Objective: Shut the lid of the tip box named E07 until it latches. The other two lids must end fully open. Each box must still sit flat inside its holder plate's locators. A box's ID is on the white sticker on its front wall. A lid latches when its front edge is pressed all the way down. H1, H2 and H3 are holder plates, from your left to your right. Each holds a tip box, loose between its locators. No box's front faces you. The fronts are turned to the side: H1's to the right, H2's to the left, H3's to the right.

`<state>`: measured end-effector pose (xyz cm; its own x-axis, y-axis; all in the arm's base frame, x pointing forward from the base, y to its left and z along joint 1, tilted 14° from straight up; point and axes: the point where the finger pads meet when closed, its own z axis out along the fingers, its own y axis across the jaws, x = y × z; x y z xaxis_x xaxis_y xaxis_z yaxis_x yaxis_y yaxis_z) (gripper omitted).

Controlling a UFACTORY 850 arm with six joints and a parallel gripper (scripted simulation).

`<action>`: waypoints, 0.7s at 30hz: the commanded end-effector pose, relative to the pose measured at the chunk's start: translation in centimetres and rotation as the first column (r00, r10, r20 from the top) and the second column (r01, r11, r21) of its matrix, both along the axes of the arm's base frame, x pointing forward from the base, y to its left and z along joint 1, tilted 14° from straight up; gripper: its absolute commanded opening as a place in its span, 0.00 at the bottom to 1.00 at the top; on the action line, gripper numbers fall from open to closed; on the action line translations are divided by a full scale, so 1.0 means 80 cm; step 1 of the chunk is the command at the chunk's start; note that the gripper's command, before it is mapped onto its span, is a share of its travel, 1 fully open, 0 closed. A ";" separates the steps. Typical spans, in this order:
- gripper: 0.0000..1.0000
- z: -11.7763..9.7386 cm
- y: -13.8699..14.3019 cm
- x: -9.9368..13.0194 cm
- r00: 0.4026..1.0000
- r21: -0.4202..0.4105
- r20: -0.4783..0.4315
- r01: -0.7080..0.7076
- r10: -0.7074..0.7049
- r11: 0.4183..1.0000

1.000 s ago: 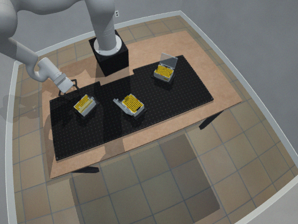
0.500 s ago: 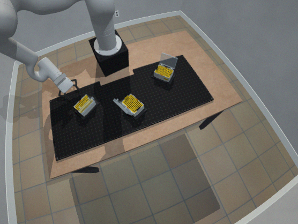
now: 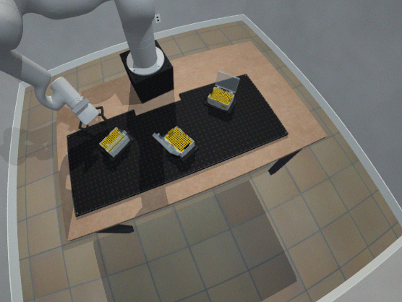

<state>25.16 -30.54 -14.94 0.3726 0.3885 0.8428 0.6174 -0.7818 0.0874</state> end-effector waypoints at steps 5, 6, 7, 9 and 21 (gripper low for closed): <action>1.00 0.051 -0.005 -0.012 1.000 -0.002 0.001 0.000 0.000 1.000; 1.00 0.057 -0.005 -0.013 1.000 -0.002 0.001 0.000 0.000 1.000; 1.00 0.063 -0.006 -0.014 1.000 -0.002 0.001 0.000 0.000 1.000; 1.00 0.069 -0.006 -0.016 1.000 -0.002 0.001 0.000 0.000 1.000; 1.00 0.136 -0.011 -0.031 1.000 -0.002 0.001 0.000 0.000 1.000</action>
